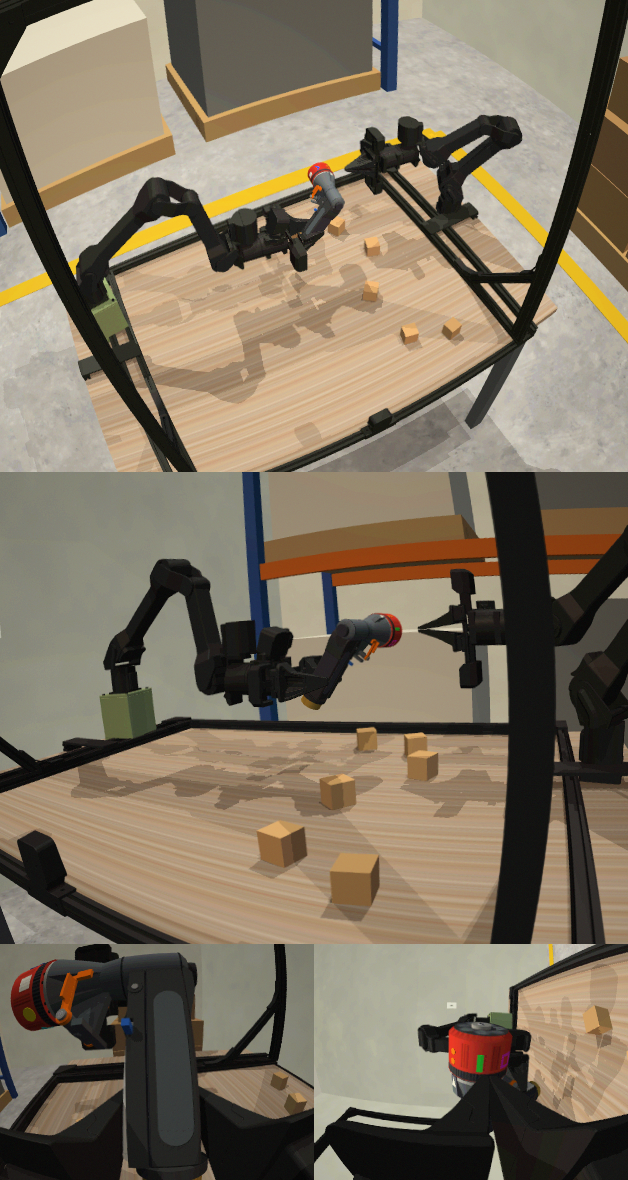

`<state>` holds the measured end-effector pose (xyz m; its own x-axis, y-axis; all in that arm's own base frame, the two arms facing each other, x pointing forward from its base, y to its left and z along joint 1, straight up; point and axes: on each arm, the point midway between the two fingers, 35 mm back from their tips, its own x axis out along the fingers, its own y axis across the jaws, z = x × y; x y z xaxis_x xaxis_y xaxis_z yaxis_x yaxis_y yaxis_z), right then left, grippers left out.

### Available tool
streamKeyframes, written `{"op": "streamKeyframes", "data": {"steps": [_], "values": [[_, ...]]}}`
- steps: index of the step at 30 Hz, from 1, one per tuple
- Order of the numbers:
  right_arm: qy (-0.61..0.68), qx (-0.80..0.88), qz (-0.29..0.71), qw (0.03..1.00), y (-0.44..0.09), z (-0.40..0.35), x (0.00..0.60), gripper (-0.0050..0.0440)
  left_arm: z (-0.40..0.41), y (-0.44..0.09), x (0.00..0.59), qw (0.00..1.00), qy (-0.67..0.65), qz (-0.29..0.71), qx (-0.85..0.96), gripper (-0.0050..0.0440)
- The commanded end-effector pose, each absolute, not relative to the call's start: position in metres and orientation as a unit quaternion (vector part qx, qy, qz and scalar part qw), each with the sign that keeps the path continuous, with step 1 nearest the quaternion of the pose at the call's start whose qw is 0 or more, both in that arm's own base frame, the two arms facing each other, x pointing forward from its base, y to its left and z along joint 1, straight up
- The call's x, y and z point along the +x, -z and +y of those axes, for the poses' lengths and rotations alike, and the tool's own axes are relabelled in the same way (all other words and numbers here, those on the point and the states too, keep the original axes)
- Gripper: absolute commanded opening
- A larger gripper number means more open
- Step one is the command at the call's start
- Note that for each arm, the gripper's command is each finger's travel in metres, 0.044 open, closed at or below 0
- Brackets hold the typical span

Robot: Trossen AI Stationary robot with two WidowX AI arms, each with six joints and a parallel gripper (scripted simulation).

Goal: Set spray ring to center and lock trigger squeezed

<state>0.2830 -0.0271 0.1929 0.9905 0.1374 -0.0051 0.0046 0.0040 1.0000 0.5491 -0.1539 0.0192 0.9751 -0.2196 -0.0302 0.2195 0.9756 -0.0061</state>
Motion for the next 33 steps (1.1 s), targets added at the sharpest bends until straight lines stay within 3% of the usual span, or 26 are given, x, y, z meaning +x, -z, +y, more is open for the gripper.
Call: {"op": "streamKeyframes", "data": {"steps": [1, 7, 16, 18, 23, 33], "values": [[-0.049, 0.704, 0.051, 0.707, -0.1939, -0.0266, 0.2831, 0.0, -0.1545, -0.0301, 0.5519, 0.994, 0.11, 0.0, 0.0, 0.0], [-0.049, 0.704, 0.051, 0.707, -0.1939, -0.0266, 0.2831, 0.0, -0.1545, -0.0301, 0.5519, 0.994, 0.11, 0.0, 0.0, 0.0], [-0.047, 0.704, 0.05, 0.707, -0.1929, -0.0271, 0.2831, 0.0216, -0.1545, -0.0301, 0.5519, 0.994, 0.11, 0.0, 0.0, 0.0], [-0.047, 0.704, 0.05, 0.707, -0.1929, -0.0271, 0.2831, 0.0216, -0.1545, -0.0301, 0.5519, 0.994, 0.11, 0.0, 0.0, 0.0], [-0.047, 0.704, 0.05, 0.707, -0.1932, -0.0267, 0.2842, 0.0336, -0.1545, -0.0301, 0.5519, 0.994, 0.11, 0.0, 0.0, 0.0], [-0.047, 0.704, 0.051, 0.707, -0.1941, -0.0262, 0.2829, 0.0096, -0.1545, -0.0301, 0.5519, 0.994, 0.11, 0.0, 0.0, 0.0]]}}
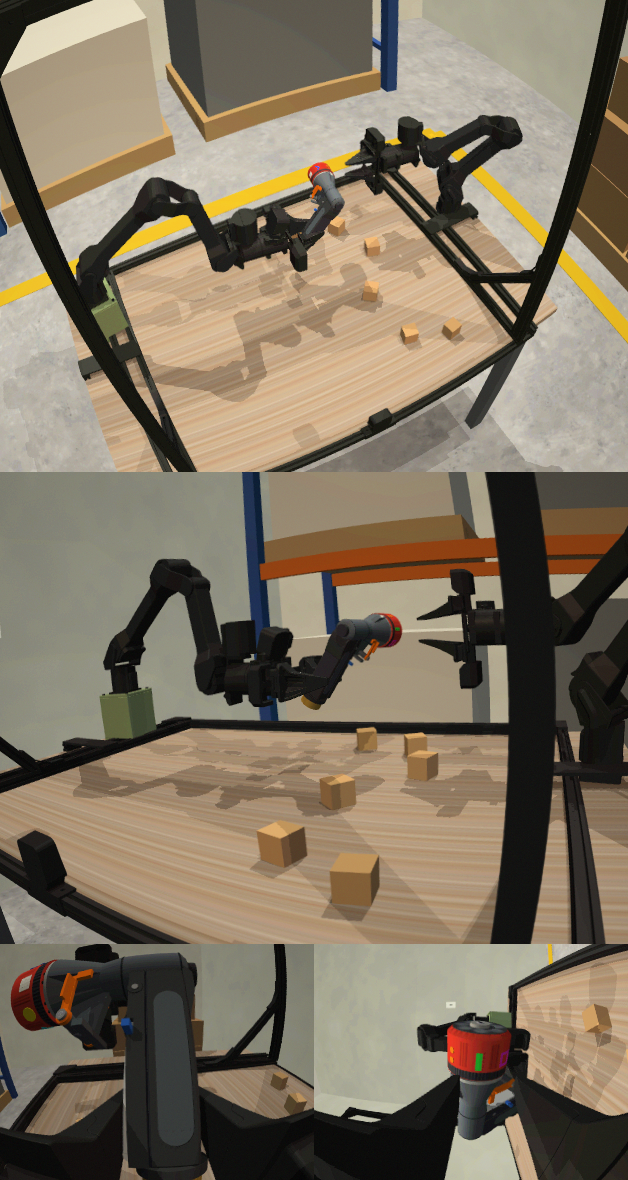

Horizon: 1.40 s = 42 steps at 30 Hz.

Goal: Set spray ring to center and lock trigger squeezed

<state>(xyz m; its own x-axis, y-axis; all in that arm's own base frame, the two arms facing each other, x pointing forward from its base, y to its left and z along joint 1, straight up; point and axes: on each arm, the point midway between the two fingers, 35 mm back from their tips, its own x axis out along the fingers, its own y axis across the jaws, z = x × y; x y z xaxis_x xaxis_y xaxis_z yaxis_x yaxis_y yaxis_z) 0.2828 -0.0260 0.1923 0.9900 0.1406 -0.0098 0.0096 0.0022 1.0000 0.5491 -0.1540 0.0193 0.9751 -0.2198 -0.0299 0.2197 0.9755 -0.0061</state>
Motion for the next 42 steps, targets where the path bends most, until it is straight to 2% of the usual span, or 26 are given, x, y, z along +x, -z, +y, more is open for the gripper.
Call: {"op": "streamKeyframes", "data": {"steps": [1, 2, 6, 21, 31, 34, 36, 42], "values": [[-0.047, 0.704, 0.051, 0.707, -0.194, -0.026, 0.283, 0.0096, -0.154, -0.03, 0.552, 0.994, 0.11, 0.0, 0.0, 0.0], [-0.047, 0.704, 0.051, 0.707, -0.194, -0.026, 0.283, 0.0096, -0.154, -0.03, 0.552, 0.994, 0.11, 0.0, 0.0, 0.0], [-0.047, 0.704, 0.051, 0.707, -0.194, -0.026, 0.283, 0.0, -0.154, -0.03, 0.552, 0.994, 0.11, 0.0, 0.0, 0.0], [-0.047, 0.704, 0.051, 0.707, -0.194, -0.026, 0.283, 0.0, -0.154, -0.03, 0.552, 0.994, 0.11, 0.0, 0.0, 0.0], [-0.047, 0.704, 0.053, 0.706, -0.193, -0.026, 0.283, 0.024, -0.154, -0.03, 0.552, 0.994, 0.11, 0.0, 0.0, 0.0], [-0.048, 0.704, 0.052, 0.707, -0.192, -0.022, 0.278, 0.0168, -0.154, -0.03, 0.552, 0.994, 0.11, 0.0, 0.0, 0.0], [-0.048, 0.704, 0.052, 0.707, -0.192, -0.022, 0.278, 0.0168, -0.154, -0.03, 0.552, 0.994, 0.11, 0.0, 0.0, 0.0], [-0.049, 0.702, 0.051, 0.709, -0.182, -0.008, 0.26, 0.0024, -0.154, -0.03, 0.552, 0.994, 0.11, 0.0, 0.0, 0.0]]}}
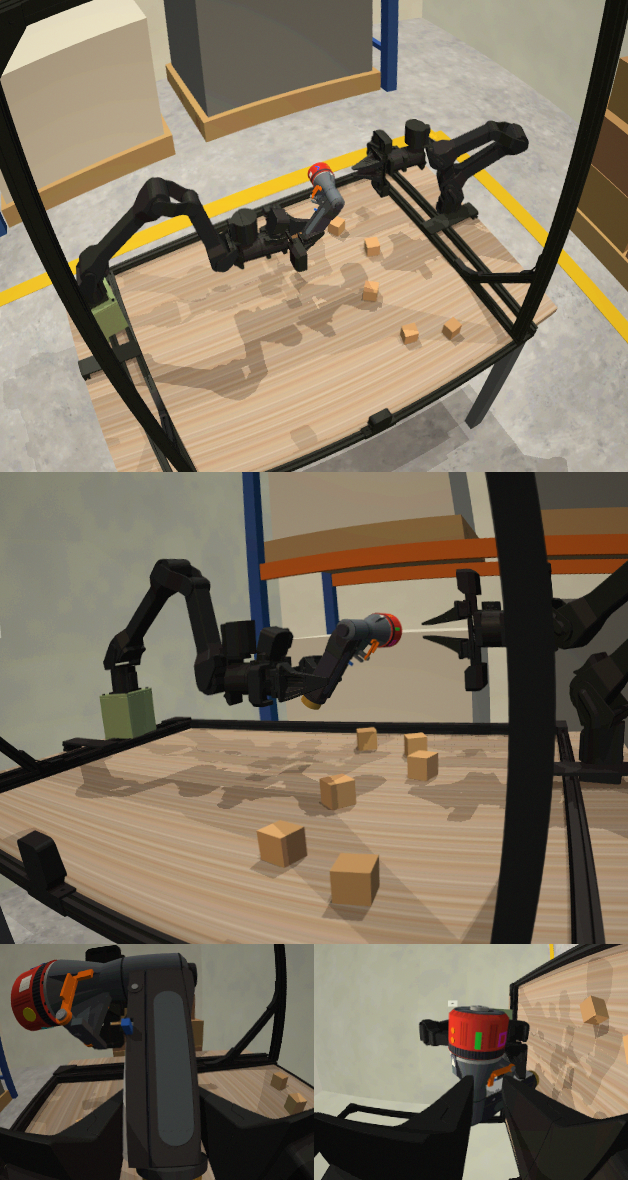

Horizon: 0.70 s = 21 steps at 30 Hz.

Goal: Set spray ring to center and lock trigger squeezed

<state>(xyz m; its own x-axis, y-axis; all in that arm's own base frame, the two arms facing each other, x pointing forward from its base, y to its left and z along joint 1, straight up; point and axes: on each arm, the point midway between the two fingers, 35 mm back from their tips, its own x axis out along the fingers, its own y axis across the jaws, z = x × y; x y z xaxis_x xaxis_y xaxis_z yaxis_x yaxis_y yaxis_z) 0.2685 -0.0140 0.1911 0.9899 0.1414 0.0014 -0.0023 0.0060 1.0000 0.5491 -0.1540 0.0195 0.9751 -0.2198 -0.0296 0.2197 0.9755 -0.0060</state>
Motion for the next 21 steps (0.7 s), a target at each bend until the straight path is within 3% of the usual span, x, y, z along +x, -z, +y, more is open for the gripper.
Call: {"op": "streamKeyframes", "data": {"steps": [1, 21], "values": [[-0.049, 0.701, 0.05, 0.709, -0.18, -0.006, 0.257, 0.0, -0.154, -0.03, 0.552, 0.994, 0.11, 0.0, 0.0, 0.0], [-0.045, 0.687, 0.047, 0.724, -0.172, 0.002, 0.251, 0.0, -0.154, -0.03, 0.552, 0.994, 0.11, 0.0, 0.0, 0.0]]}}
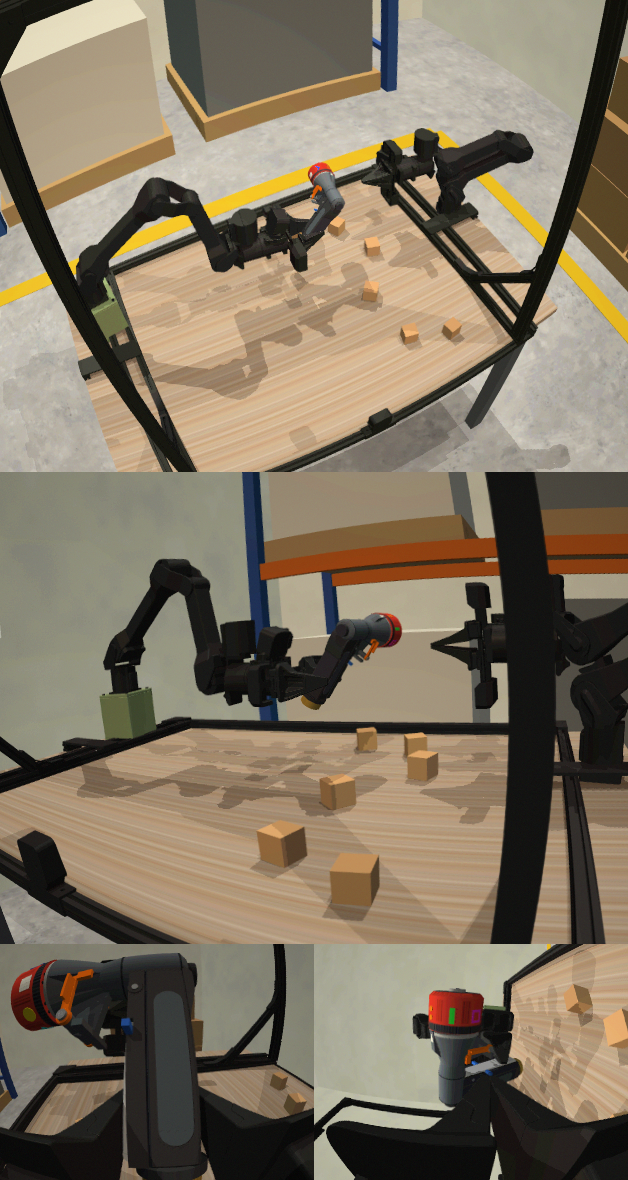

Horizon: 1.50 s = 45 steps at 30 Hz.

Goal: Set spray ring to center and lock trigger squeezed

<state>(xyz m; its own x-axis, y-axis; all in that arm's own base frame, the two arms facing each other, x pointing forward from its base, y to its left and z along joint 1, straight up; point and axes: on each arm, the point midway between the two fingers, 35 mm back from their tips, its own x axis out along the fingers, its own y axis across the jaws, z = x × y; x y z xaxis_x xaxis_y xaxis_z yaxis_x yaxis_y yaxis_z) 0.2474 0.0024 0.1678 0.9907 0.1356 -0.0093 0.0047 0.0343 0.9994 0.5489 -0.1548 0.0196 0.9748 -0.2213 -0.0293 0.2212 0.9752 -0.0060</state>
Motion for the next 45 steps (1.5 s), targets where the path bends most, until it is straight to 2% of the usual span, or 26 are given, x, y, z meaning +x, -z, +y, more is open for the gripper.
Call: {"op": "streamKeyframes", "data": {"steps": [1, 45], "values": [[-0.045, 0.686, 0.047, 0.725, -0.173, 0.002, 0.252, 0.0, -0.154, -0.03, 0.552, 0.994, 0.11, 0.0, 0.0, 0.0], [-0.046, 0.69, 0.047, 0.72, -0.18, 0.008, 0.308, 0.0, -0.154, -0.03, 0.552, 0.994, 0.11, 0.0, 0.0, 0.0]]}}
